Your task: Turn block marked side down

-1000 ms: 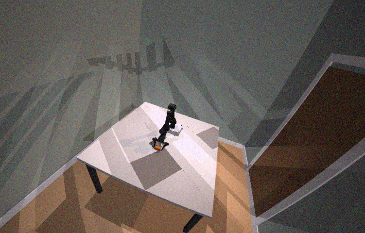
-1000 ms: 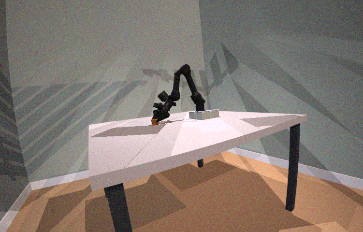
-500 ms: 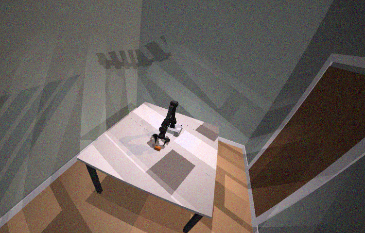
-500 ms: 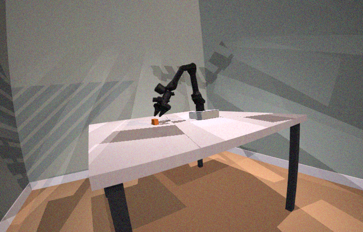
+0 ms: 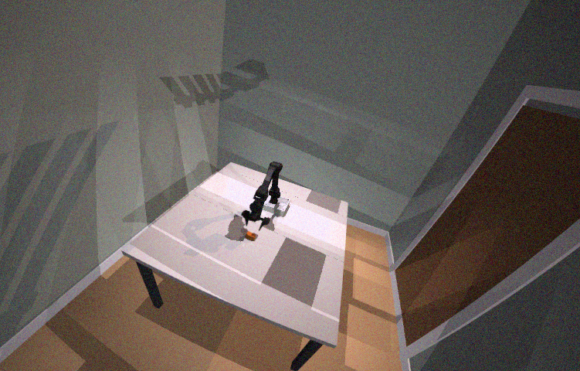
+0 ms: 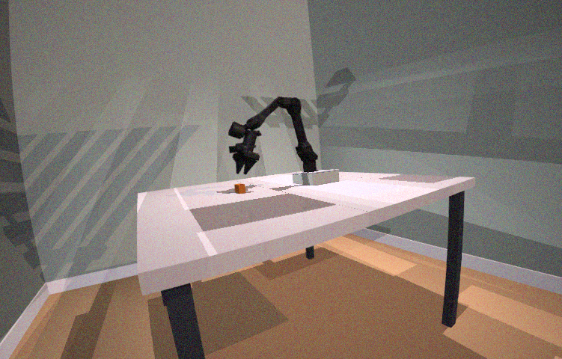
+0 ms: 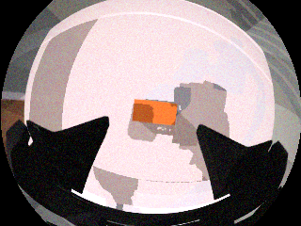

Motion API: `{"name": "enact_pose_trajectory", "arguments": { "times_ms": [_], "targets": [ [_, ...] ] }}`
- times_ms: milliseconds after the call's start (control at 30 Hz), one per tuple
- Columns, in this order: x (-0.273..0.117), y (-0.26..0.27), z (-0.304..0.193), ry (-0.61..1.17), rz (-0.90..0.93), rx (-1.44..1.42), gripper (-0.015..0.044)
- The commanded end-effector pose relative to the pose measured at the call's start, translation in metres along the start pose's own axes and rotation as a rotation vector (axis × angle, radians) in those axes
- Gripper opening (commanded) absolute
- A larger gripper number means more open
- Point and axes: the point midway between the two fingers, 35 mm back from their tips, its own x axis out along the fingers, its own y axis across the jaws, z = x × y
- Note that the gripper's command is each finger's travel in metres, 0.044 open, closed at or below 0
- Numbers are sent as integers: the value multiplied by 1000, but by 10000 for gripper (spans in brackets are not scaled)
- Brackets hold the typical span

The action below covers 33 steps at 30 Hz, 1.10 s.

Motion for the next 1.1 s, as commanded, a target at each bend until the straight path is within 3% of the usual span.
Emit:
{"name": "enact_pose_trajectory", "arguments": {
  "times_ms": [0,300,467,600,1067],
  "targets": [
    [-4,-1,16,104,-6,8,440],
    [-13,-3,31,358,-8,7,440],
    [-10,-3,30,363,-8,7,440],
    [20,-3,18,363,-8,7,440],
    [36,-3,12,363,-8,7,440]
  ]
}}
